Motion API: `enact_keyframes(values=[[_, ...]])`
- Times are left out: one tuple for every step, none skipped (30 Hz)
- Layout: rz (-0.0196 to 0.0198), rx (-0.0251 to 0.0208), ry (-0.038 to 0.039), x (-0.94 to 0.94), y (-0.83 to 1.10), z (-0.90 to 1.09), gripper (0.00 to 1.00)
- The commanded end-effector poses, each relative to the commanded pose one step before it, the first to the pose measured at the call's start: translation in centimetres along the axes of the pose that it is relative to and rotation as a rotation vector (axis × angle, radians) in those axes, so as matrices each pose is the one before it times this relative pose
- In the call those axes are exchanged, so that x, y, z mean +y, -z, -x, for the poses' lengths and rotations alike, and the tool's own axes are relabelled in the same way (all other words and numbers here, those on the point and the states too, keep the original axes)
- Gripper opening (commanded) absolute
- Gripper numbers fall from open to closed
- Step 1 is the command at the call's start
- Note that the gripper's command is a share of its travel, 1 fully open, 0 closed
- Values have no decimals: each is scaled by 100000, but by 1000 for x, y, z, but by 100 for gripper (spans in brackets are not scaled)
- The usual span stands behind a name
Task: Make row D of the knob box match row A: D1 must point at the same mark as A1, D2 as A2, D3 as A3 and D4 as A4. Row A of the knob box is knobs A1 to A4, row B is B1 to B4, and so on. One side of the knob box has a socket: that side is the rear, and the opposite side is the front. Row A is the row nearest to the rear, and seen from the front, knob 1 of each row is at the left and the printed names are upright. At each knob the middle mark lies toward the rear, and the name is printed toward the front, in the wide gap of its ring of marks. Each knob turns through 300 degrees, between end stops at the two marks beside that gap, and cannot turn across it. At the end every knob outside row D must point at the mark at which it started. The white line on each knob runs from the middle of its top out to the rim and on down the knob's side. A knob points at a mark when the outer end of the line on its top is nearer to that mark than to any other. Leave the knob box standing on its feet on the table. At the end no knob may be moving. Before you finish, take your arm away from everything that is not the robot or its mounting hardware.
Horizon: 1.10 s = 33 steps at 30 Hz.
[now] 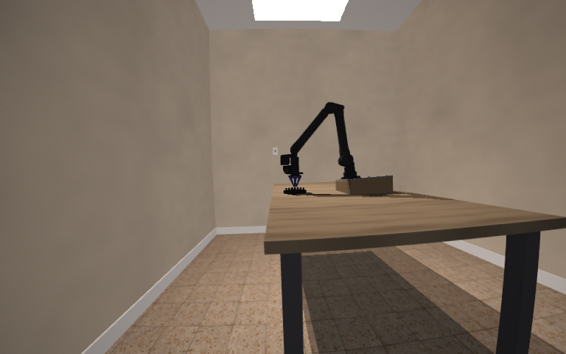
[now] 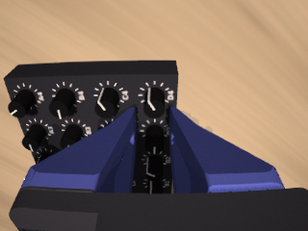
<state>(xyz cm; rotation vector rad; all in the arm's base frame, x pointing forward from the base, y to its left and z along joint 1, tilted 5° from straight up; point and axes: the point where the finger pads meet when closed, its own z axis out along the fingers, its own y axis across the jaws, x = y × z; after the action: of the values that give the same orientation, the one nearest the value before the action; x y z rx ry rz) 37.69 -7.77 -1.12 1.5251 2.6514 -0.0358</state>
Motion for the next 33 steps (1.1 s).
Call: enact_keyframes(values=[[-324,56,-591,-75,-897,-78,19],[-5,1,-2,-11,-67,10,19],[-4,1,-2,-10,-59,8,19],[-3,1,-1,-9,-51,7,19],[-3,1,-1,-7,-42,6,19],[-2,1,-1,-6,-33,5,19],[0,0,0,0,0,0,19],[0,0,0,0,0,0,19],[2,-2,2,-7,-21,8,19],[-1,0,0,-3,-16,2,19],[-1,0,0,-2,-9,1,19],[0,0,0,-1,-4,1,19],[0,0,0,0,-1,0,19],[0,0,0,0,0,0,19],[0,0,0,0,0,0,19],[0,0,0,0,0,0,19],[0,0,0,0,0,0,19],[0,0,0,0,0,0,19],[0,0,0,0,0,0,19],[0,0,0,0,0,0,19],[0,0,0,0,0,0,19],[0,0,0,0,0,0,19],[0,0,0,0,0,0,19],[0,0,0,0,0,0,19],[0,0,0,0,0,0,19],[102,-86,-7,26,1,22,19],[0,0,0,0,0,0,19],[0,0,0,0,0,0,19],[0,0,0,0,0,0,19],[0,0,0,0,0,0,19],[0,0,0,0,0,0,19],[0,0,0,0,0,0,19],[0,0,0,0,0,0,19]])
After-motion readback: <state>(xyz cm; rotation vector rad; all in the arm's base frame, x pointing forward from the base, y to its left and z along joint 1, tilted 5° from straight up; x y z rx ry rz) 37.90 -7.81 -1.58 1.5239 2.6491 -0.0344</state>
